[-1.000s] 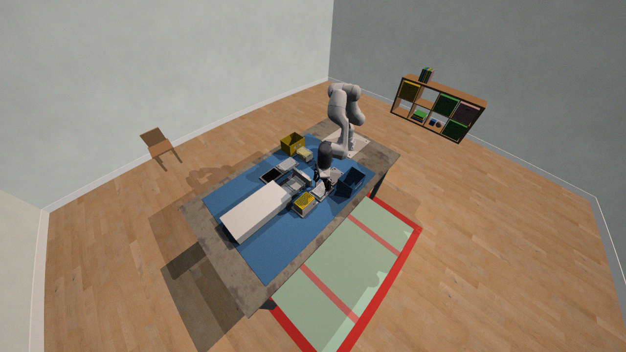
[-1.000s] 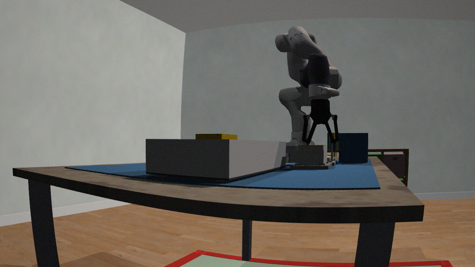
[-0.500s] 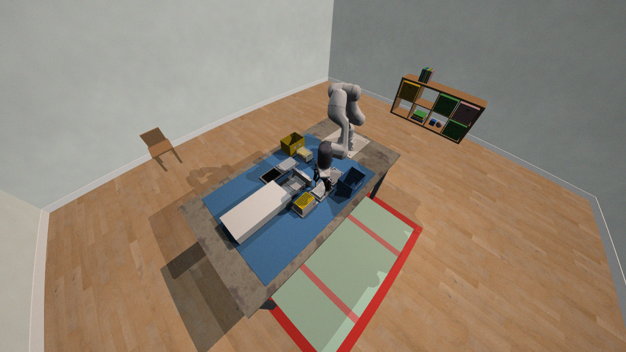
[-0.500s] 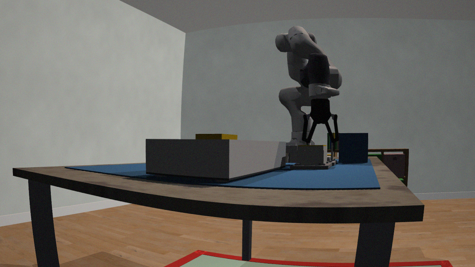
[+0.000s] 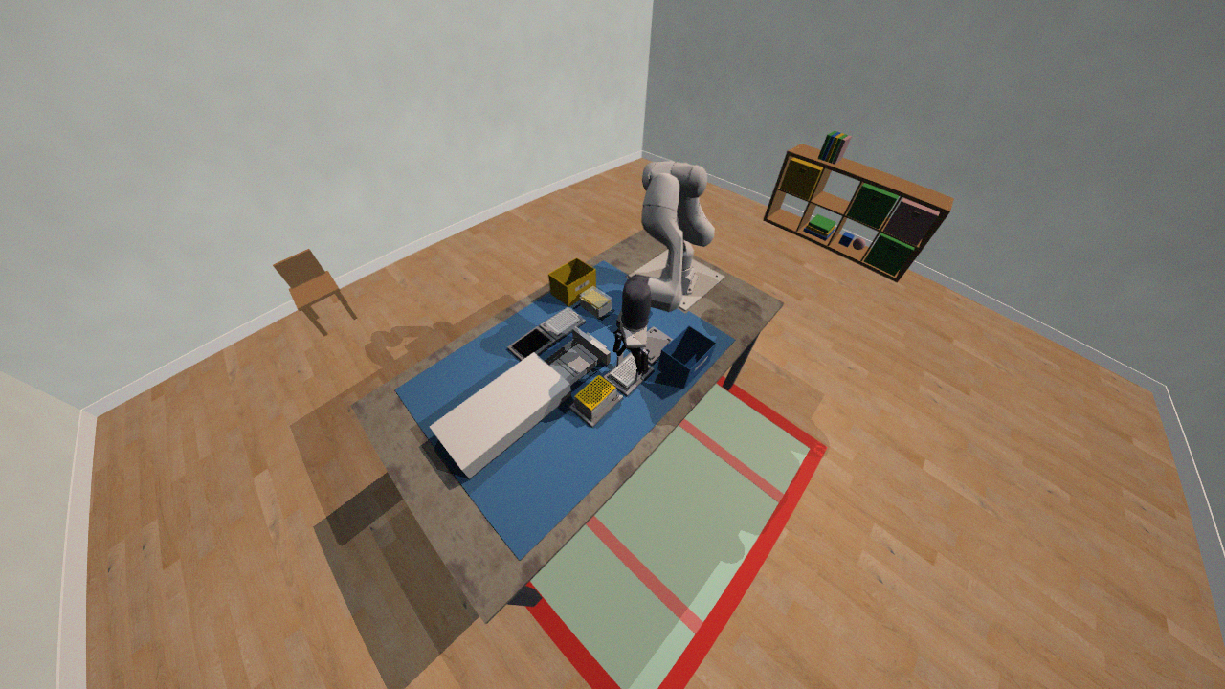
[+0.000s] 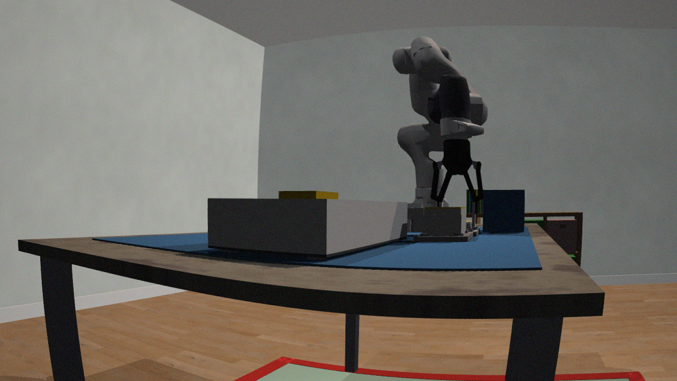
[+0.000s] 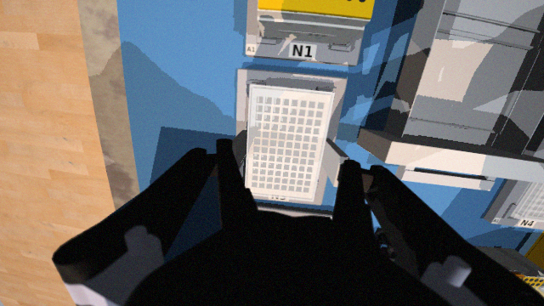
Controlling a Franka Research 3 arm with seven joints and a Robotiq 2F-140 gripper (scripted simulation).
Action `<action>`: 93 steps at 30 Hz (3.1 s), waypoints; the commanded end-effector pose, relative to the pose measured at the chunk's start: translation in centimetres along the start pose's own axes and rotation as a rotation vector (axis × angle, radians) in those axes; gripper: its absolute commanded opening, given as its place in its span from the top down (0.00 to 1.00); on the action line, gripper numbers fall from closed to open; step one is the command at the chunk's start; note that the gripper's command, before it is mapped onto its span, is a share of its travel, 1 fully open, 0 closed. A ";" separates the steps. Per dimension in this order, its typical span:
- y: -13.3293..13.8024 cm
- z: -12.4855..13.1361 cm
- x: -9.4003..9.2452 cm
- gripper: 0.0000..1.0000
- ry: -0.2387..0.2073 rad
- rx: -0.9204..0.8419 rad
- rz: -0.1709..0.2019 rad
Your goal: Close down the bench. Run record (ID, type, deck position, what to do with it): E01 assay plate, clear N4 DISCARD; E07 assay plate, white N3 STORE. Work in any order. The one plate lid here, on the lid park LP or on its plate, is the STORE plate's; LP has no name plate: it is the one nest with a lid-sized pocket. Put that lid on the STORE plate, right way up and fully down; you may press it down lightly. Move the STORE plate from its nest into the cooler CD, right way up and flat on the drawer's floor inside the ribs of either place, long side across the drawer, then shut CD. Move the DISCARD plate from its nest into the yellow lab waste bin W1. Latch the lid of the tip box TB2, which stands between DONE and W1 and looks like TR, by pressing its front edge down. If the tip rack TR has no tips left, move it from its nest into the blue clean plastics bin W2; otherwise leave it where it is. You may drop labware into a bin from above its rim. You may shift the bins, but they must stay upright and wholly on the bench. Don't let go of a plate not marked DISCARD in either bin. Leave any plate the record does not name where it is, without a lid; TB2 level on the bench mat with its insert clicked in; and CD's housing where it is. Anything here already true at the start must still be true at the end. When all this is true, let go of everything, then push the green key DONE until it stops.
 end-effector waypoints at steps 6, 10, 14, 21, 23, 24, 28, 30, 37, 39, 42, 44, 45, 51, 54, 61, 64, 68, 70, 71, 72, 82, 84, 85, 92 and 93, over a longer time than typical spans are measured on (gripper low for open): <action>0.1 0.1 -0.2 1.00 -0.003 0.000 0.001; 0.1 0.1 -0.6 1.00 -0.003 0.000 0.001; 0.1 0.1 -1.1 1.00 -0.003 0.000 0.001; 0.1 0.1 -1.9 1.00 -0.003 0.000 0.001; 0.1 0.1 -2.1 1.00 -0.003 0.000 0.001; 0.1 0.1 -2.2 1.00 -0.003 0.000 0.001; 0.1 0.1 -2.7 1.00 -0.003 0.000 0.001; 0.1 0.1 -3.0 1.00 -0.003 0.000 0.001; 0.1 0.1 -3.9 1.00 -0.003 0.000 0.001; 0.1 0.1 -3.9 1.00 -0.003 0.000 0.001; 0.1 0.1 -4.3 1.00 -0.003 0.000 0.001; 0.1 0.1 -4.6 1.00 -0.003 0.000 0.001; 0.1 0.1 -4.7 1.00 -0.003 0.000 0.001; 0.1 0.1 -5.5 1.00 -0.003 0.000 0.001; 0.1 0.1 -5.9 1.00 -0.003 0.000 0.001; 0.1 0.1 -6.6 1.00 -0.003 0.000 0.001; 0.1 0.1 -7.0 1.00 -0.003 0.000 0.001; 0.1 0.1 -7.5 1.00 -0.003 0.000 0.001; 0.1 0.1 -7.8 1.00 -0.003 0.000 0.001; 0.1 0.1 -7.9 1.00 -0.003 0.000 0.001; 0.1 0.1 -7.9 1.00 -0.003 0.000 0.001; 0.1 0.1 -9.1 1.00 -0.003 0.000 0.001; 0.1 0.1 -9.4 1.00 -0.003 0.000 0.001; 0.1 0.1 -9.5 1.00 -0.003 0.000 0.001; 0.1 0.1 -10.2 1.00 -0.003 0.000 0.001; 0.1 0.1 -10.3 1.00 -0.003 0.000 0.001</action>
Point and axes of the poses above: the point where the finger pads meet when closed, its own x axis out along the fingers, its own y axis across the jaws, z = x × y, the point moved 3 cm from there along -x, back along the fingers, and after that the axes turned 9 degrees about x, right-handed, at the moved point
